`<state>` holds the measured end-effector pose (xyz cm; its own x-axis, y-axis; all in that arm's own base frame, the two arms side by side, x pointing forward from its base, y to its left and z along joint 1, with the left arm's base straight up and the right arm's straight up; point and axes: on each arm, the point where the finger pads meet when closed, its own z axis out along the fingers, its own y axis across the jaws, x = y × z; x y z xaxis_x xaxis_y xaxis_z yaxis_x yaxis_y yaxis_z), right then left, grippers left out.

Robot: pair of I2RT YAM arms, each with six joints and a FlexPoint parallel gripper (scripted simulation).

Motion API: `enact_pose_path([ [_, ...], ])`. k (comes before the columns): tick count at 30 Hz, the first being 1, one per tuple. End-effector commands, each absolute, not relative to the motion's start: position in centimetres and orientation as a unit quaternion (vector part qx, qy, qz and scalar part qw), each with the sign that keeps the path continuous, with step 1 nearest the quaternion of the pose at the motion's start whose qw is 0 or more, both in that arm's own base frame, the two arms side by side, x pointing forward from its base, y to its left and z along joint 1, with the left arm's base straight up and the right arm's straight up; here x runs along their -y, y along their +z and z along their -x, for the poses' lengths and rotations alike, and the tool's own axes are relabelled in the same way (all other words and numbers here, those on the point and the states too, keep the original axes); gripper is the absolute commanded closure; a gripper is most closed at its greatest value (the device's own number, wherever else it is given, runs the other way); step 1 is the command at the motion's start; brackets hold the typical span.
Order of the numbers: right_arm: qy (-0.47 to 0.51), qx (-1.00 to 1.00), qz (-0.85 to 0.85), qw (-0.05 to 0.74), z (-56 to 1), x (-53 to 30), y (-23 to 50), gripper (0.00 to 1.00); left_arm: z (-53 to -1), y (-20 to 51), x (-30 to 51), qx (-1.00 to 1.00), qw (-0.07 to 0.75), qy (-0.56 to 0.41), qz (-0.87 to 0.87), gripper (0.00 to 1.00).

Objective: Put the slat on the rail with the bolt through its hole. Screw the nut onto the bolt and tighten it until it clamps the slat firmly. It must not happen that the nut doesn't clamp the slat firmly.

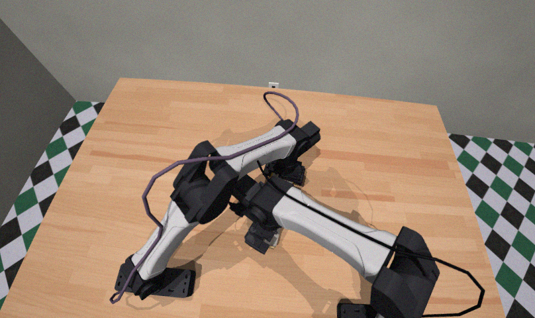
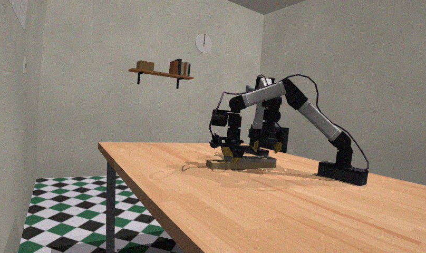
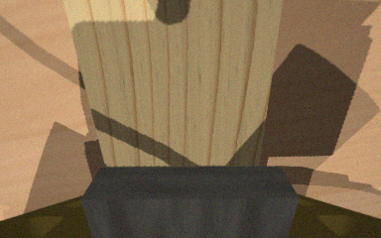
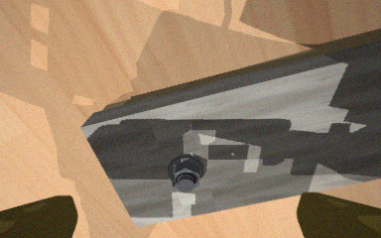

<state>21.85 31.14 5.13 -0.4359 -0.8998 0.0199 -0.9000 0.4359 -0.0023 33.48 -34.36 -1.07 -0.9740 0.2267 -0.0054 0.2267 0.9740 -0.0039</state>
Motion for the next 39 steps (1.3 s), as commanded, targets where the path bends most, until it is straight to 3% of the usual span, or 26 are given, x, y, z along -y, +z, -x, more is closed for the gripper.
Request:
enact_pose_path([
  [1, -0.002, 0.847, -0.531, -0.005, -21.9, -31.4, 10.0, 0.00, -33.8, -0.4, 34.5, -0.993, 0.010, -0.008, -0.117, 0.32],
  [4, 0.001, 0.847, -0.531, 0.000, -21.9, -31.4, 6.4, 0.00, -33.8, -0.4, 34.5, -0.993, 0.010, -0.008, -0.117, 0.00],
  [39, 0.002, 0.847, -0.531, 0.000, -22.0, -31.4, 5.6, 0.00, -33.9, 2.4, 34.6, -0.993, 0.007, -0.006, -0.115, 0.00],
])
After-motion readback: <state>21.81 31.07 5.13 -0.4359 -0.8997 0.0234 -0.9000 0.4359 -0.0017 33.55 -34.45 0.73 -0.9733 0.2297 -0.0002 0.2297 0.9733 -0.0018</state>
